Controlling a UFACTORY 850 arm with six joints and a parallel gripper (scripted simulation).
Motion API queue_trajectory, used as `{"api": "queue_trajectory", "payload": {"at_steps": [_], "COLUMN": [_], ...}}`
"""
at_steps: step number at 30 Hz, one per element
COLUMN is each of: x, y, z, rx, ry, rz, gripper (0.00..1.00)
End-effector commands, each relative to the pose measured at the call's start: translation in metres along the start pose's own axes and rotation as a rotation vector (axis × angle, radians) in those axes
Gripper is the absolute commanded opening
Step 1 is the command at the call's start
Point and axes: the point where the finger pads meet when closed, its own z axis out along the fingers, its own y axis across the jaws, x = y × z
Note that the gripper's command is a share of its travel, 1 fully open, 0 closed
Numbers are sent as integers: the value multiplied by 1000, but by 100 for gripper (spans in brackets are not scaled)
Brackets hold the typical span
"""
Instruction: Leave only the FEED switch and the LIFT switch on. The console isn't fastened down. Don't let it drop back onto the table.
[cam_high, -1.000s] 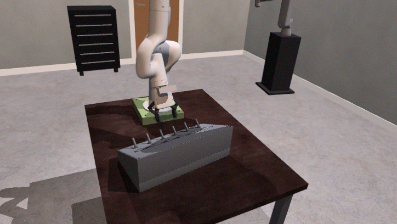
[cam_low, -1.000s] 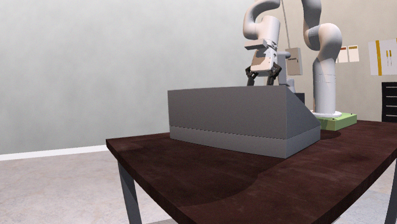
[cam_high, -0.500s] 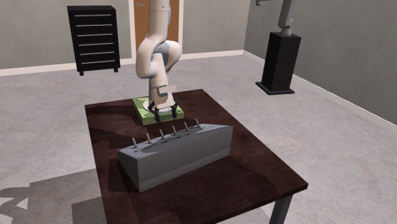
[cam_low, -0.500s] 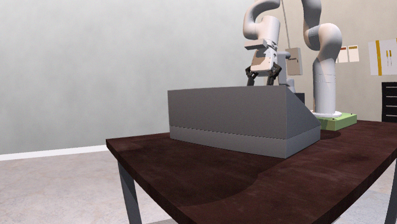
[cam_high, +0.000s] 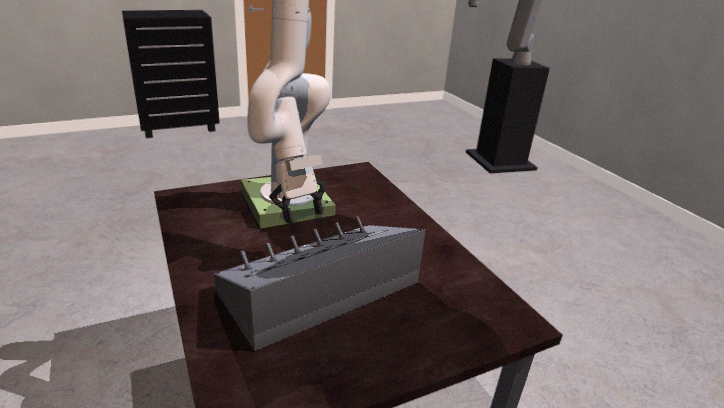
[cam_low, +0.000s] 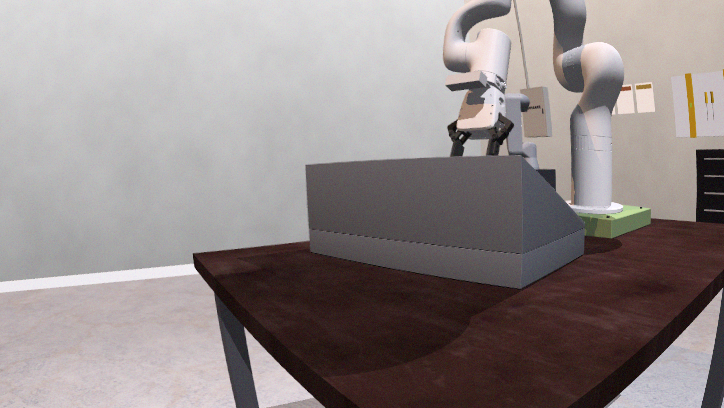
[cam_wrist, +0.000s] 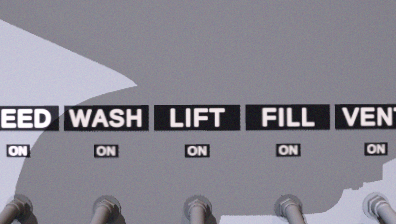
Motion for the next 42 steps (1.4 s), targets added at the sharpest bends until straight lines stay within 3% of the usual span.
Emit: {"api": "queue_trajectory", "payload": {"at_steps": [1, 12, 26, 42], "x": [1, 1, 1, 1], "y": [0, 10, 57, 72], "z": [0, 0, 0, 0], "rx": [-1, -1, -1, -1], "ry": [1, 1, 1, 1], "rz": [0, 0, 0, 0], "gripper": [100, 100, 100, 100]}}
